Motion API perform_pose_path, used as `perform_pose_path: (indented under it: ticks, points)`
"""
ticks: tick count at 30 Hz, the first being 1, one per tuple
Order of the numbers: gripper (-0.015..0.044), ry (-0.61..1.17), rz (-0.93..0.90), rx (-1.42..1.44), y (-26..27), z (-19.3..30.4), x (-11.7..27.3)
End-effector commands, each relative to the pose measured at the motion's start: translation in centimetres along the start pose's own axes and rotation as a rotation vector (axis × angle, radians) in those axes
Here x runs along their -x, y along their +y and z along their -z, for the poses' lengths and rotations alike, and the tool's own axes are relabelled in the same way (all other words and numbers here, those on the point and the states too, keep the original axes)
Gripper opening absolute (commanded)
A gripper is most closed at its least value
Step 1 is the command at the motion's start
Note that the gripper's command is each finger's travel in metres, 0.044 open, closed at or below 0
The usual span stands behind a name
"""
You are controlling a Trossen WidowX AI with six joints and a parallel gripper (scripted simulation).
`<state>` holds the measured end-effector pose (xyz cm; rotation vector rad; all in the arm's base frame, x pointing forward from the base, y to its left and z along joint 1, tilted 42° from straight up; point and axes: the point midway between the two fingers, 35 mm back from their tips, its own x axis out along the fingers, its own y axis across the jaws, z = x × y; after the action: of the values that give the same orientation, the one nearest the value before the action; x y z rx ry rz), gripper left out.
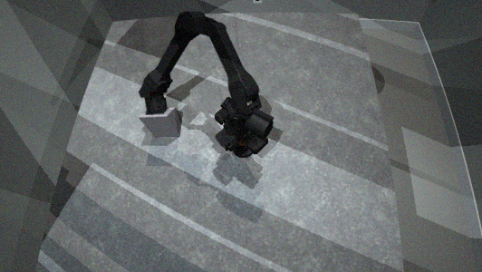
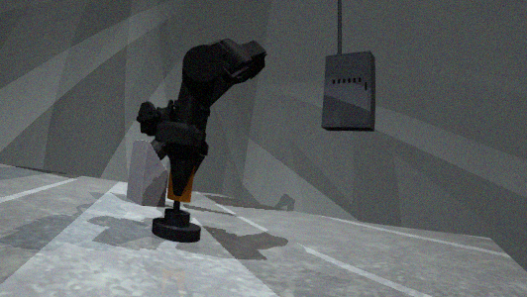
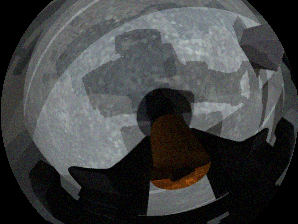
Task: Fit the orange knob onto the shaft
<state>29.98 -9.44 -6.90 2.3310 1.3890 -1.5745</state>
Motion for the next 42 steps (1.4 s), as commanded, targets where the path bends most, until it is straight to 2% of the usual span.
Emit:
perform_pose_path:
  ticks: [1,35,42]
  points:
    - [0.0000,-0.001,0.000,-0.015,-0.07,-0.04,-0.10]
    - [0.0000,-0.001,0.000,-0.015,-0.28,-0.05,0.23]
    - [0.0000,-0.001,0.000,-0.214,-0.10,0.08,0.22]
